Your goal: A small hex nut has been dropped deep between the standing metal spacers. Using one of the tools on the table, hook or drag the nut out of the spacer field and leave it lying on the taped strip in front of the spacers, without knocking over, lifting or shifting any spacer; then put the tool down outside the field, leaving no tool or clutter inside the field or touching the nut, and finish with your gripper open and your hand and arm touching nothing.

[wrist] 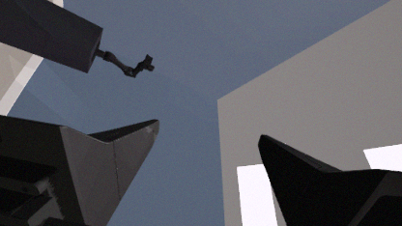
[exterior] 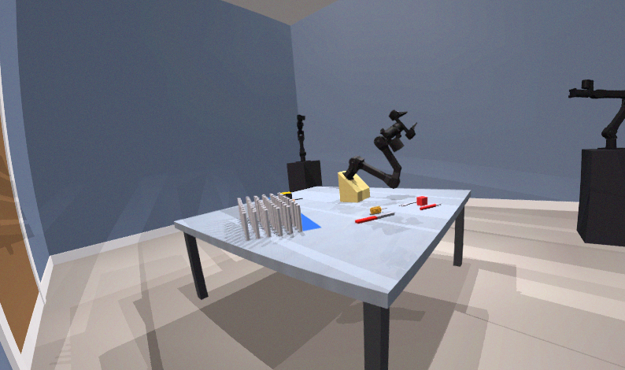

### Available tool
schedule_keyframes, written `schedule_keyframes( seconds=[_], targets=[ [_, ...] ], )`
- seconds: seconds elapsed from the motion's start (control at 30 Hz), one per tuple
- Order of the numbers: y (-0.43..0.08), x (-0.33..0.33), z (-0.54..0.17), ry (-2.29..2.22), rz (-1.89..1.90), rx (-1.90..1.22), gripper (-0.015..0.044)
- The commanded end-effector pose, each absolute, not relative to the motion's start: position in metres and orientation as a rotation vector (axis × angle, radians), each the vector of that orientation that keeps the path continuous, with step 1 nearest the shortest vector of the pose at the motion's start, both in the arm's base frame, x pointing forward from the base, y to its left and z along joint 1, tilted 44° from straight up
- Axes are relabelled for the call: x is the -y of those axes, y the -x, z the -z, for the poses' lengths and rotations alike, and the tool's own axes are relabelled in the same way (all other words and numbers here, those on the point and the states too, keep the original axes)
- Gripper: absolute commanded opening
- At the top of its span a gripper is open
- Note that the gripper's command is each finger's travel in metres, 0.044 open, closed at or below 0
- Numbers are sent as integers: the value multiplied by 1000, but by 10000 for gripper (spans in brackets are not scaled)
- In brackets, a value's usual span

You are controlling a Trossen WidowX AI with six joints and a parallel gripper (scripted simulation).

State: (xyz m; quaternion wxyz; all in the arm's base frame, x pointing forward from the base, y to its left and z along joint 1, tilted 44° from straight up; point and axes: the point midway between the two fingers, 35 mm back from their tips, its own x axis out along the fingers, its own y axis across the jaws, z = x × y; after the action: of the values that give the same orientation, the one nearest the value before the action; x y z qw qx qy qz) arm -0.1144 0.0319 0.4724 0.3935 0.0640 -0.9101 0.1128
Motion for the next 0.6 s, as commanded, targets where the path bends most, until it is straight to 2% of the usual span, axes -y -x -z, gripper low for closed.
schedule_keyframes(
  seconds=[0.0,0.03,0.27,0.57],
  targets=[
    [114,-30,-473,-167,-276,2306,426],
    [111,-23,-475,-180,-247,2295,440],
    [59,69,-492,-350,111,2083,440],
    [-43,163,-476,-503,412,1663,440]
  ],
)
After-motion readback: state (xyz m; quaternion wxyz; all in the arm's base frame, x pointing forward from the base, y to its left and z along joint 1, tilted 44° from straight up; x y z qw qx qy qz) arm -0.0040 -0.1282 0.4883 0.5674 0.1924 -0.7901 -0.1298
